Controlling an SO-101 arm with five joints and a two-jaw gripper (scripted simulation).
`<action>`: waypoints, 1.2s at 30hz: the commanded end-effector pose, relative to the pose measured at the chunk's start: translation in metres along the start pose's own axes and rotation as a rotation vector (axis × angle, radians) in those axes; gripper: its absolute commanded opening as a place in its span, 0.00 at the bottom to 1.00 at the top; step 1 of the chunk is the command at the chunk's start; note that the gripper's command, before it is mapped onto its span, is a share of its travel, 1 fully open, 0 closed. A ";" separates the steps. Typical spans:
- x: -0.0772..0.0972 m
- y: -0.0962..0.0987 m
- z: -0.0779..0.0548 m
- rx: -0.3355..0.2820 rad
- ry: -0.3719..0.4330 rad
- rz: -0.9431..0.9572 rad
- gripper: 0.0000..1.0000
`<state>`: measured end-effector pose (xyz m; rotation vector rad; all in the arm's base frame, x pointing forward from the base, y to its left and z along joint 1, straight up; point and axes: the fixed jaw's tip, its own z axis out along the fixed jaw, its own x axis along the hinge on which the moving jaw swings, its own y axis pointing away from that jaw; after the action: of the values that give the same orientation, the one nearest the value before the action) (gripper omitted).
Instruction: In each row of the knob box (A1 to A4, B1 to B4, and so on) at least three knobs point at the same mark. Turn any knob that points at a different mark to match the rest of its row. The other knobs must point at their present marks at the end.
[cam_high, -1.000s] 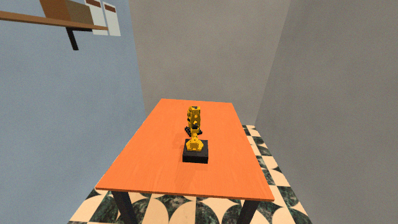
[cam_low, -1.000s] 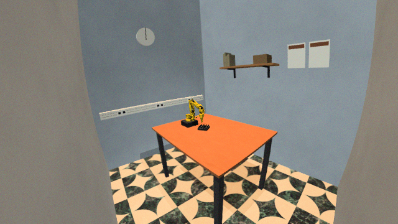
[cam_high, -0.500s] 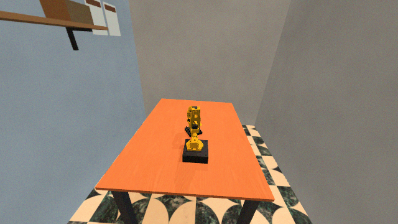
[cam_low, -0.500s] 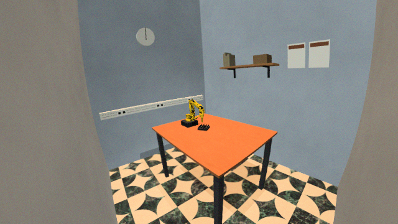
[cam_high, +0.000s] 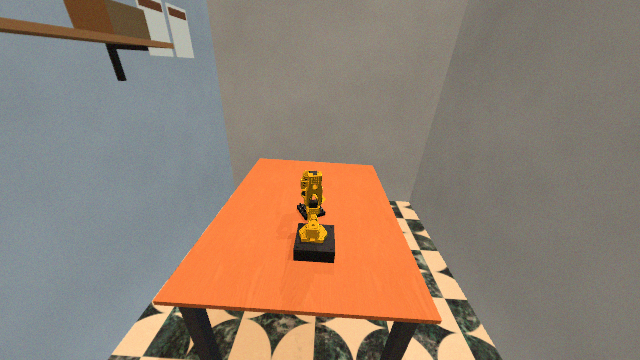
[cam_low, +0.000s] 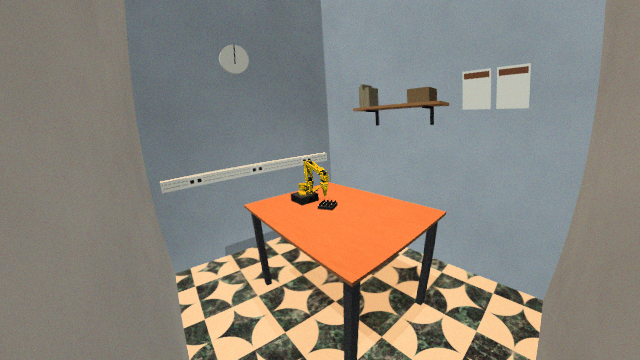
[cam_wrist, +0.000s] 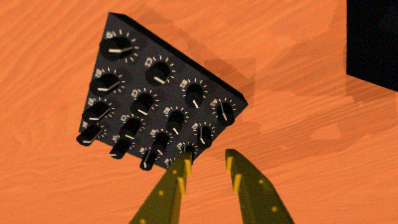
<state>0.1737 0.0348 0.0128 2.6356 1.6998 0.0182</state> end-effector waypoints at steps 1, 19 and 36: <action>0.002 -0.002 0.000 0.009 -0.005 -0.047 0.10; 0.002 -0.002 0.000 0.009 -0.005 -0.089 0.10; 0.018 0.018 -0.003 0.009 -0.005 -0.089 0.10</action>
<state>0.1870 0.0388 0.0139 2.5768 1.7906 0.0101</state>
